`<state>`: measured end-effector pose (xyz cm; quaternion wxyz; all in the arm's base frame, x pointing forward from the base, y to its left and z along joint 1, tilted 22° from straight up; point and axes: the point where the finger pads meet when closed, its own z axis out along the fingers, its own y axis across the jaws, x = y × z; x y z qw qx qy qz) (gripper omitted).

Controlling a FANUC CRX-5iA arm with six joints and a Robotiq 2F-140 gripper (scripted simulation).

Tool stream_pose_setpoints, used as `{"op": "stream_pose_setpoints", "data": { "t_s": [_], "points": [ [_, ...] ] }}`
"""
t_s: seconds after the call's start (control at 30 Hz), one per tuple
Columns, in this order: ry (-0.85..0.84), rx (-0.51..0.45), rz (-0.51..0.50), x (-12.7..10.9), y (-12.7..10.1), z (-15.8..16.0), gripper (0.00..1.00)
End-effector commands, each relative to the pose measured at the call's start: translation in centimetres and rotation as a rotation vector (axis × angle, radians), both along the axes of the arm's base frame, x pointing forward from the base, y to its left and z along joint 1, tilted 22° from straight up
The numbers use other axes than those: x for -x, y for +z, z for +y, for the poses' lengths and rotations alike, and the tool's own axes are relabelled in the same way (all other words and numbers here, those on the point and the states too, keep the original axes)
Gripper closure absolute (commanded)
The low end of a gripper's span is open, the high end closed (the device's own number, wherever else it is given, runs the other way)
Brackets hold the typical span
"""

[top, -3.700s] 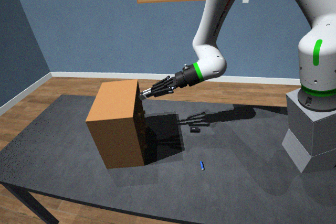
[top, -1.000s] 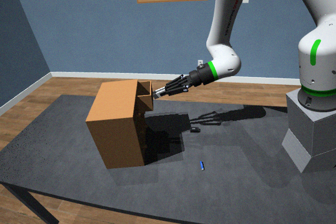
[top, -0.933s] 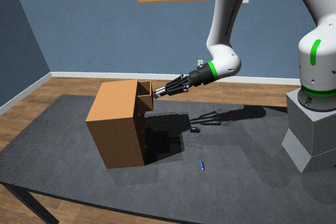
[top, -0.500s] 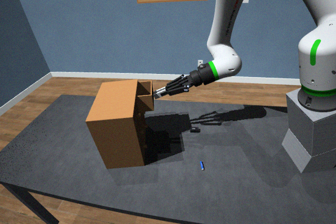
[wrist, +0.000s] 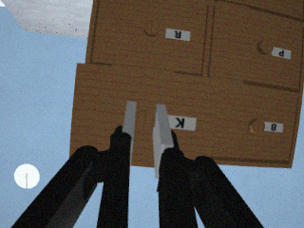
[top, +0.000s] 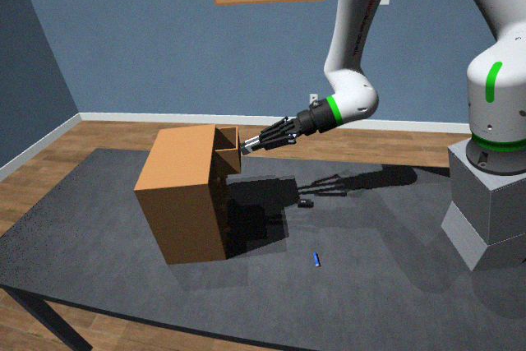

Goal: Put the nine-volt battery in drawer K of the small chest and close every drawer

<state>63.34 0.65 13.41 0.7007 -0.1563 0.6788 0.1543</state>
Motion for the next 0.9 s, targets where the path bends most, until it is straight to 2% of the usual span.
{"op": "stream_pose_setpoints", "data": {
  "t_s": [0.0,0.23,0.5,0.67,0.87],
  "points": [
    [0.000,0.000,0.000,0.0,0.0,0.0,0.87],
    [0.000,0.000,0.000,0.0,0.0,0.0,0.80],
    [0.000,0.000,0.000,0.2,-0.1,-0.1,0.80],
    [0.000,0.000,0.000,0.9,-0.4,-0.4,0.80],
    [0.000,0.000,0.000,3.3,-1.5,-1.6,0.80]
  ]
}}
